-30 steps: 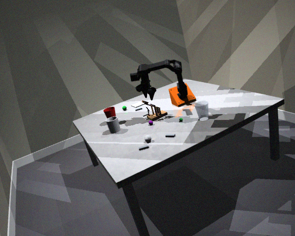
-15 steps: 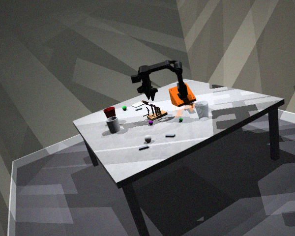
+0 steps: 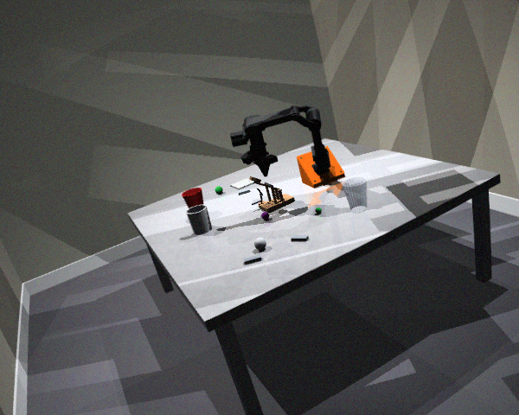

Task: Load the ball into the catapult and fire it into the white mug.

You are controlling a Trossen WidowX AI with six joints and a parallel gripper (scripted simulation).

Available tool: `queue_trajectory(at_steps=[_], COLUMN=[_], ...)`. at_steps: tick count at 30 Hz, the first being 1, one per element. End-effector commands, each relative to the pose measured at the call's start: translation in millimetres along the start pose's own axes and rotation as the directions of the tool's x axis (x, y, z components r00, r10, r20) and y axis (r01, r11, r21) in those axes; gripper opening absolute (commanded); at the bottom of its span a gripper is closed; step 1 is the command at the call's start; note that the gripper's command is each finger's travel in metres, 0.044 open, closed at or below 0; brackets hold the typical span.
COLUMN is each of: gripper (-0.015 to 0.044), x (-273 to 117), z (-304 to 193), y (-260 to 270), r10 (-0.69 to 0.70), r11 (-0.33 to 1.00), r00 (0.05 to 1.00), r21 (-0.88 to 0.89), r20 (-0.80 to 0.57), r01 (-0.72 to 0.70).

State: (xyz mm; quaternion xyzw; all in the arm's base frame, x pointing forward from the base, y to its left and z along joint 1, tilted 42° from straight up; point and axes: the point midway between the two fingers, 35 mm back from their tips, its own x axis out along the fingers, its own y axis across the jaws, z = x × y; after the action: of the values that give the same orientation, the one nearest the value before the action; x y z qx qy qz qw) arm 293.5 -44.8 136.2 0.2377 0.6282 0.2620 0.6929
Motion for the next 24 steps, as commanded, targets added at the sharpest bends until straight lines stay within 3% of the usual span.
queue_trajectory(at_steps=[1, 24], gripper=[0.0, 0.0], x=[1, 23], z=[-1, 16], y=[1, 0], r10=[0.005, 0.002], r11=[1.0, 1.0], r00=[1.0, 1.0], r21=[-0.003, -0.004], r20=[-0.003, -0.001], r01=[-0.005, -0.002])
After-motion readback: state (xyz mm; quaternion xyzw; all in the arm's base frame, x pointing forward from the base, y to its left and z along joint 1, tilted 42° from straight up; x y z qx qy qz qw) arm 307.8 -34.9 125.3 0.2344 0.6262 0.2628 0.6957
